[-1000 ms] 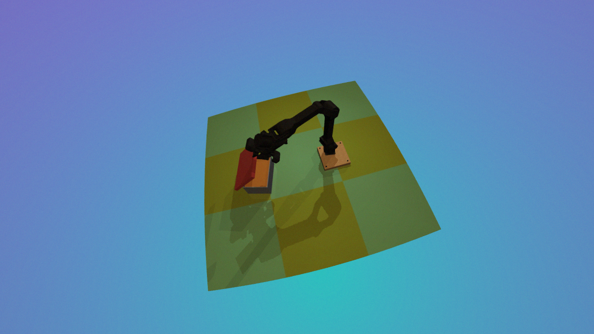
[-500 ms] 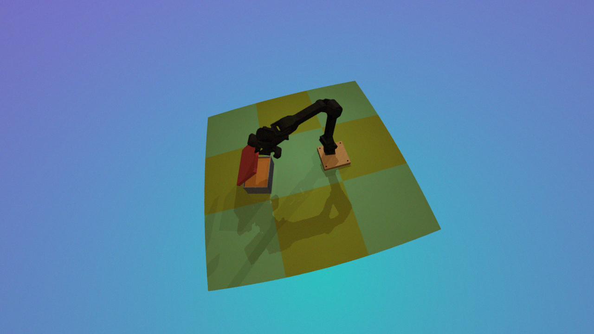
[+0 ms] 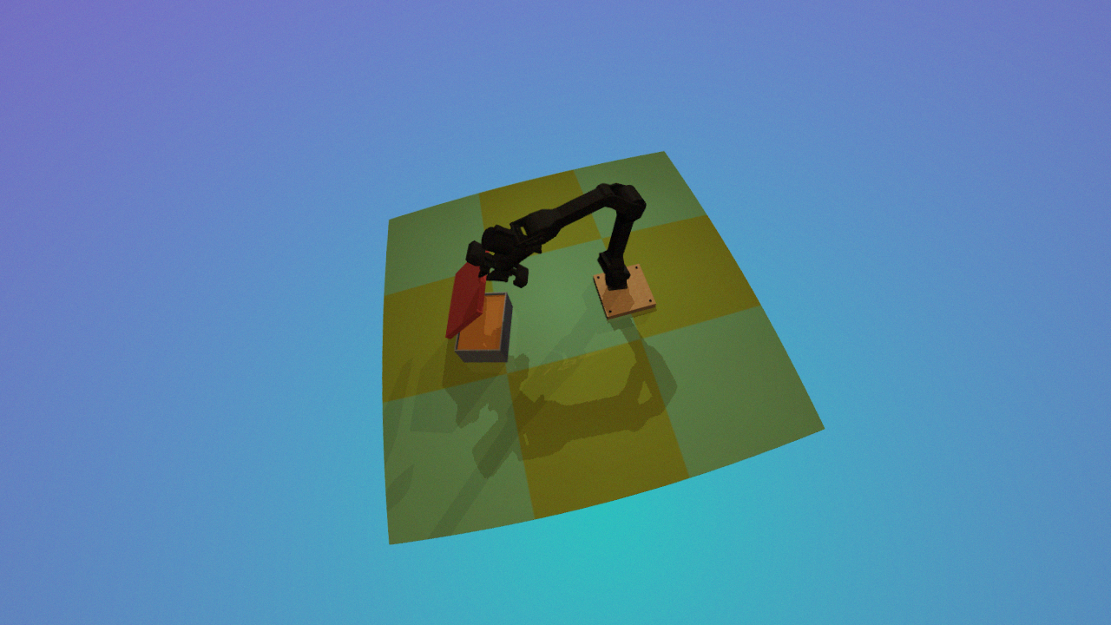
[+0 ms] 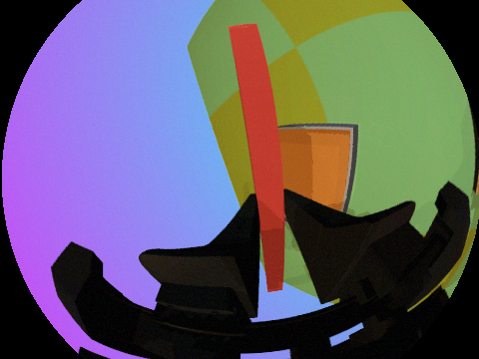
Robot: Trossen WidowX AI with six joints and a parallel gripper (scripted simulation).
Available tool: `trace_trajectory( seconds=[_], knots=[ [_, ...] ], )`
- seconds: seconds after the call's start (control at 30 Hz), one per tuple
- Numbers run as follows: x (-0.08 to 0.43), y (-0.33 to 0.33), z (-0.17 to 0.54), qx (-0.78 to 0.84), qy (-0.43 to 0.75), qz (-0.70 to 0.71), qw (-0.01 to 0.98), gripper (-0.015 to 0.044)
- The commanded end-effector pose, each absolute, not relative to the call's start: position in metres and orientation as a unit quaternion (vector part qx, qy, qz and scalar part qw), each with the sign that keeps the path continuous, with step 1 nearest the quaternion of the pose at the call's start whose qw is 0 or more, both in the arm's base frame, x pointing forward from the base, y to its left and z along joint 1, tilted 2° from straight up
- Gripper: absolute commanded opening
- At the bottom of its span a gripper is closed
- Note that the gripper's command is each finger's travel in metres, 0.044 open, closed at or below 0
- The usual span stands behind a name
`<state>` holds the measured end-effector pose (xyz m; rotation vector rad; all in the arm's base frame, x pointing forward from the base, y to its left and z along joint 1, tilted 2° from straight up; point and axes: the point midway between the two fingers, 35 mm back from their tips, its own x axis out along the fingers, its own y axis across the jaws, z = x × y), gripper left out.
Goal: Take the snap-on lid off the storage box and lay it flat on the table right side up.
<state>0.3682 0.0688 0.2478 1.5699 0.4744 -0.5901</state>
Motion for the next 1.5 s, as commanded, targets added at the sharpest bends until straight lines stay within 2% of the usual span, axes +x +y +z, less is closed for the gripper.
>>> trace_trajectory(
  seconds=[0.0,1.47],
  knots=[
    [0.367,0.061,0.252,0.691,0.204,-0.252,0.646,0.0000],
    [0.351,-0.025,0.249,0.688,0.203,-0.254,0.649,0.0000]
  ],
)
